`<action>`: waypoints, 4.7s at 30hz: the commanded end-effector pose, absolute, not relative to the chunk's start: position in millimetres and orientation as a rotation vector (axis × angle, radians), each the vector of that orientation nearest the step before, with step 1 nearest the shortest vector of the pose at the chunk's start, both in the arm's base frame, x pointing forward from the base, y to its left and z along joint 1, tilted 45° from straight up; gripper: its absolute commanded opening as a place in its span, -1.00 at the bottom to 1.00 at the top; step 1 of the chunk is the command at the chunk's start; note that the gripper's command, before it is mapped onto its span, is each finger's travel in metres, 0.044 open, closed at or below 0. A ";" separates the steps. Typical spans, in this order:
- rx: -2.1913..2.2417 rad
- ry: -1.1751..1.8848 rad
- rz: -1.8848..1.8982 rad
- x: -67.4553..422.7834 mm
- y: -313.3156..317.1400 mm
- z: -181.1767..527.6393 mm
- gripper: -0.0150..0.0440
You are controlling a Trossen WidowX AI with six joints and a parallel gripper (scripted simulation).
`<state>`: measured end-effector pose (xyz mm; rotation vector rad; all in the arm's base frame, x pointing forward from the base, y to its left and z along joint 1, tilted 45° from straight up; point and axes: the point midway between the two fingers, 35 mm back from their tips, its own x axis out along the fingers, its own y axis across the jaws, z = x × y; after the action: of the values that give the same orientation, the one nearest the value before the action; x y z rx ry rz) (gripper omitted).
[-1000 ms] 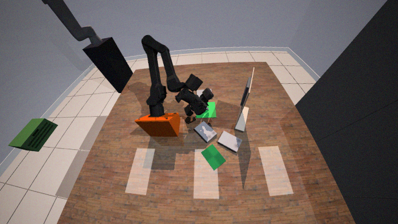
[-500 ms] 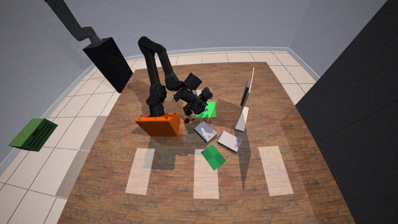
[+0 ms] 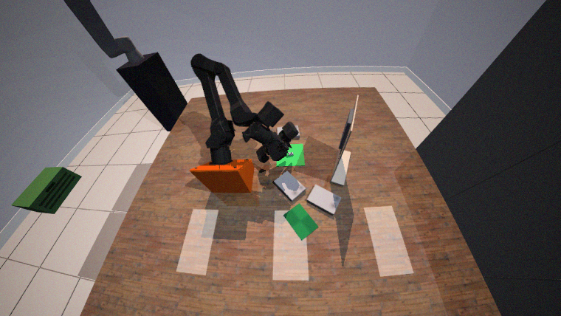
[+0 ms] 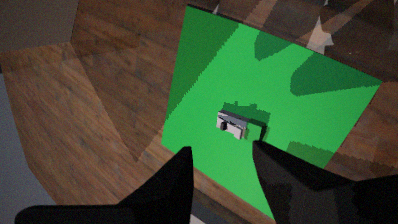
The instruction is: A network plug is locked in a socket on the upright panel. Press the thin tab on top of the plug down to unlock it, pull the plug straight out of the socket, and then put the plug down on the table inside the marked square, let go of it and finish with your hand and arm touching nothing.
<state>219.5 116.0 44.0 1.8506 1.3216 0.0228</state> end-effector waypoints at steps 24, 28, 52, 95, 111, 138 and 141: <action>1.825 1.328 0.007 225.6 98.2 52.7 0.04; 1.823 1.329 0.005 226.2 95.6 54.4 0.04; 1.818 1.334 0.001 227.5 80.0 67.2 0.04; 1.843 1.323 0.023 222.7 54.7 101.7 0.04; 1.831 1.328 -0.008 228.5 31.8 118.3 0.04; 1.845 1.321 0.019 229.6 -16.7 174.5 0.04; 1.846 1.321 0.020 229.5 -17.9 176.1 0.04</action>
<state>229.6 -13.8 171.0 1.8485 1.3219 0.0157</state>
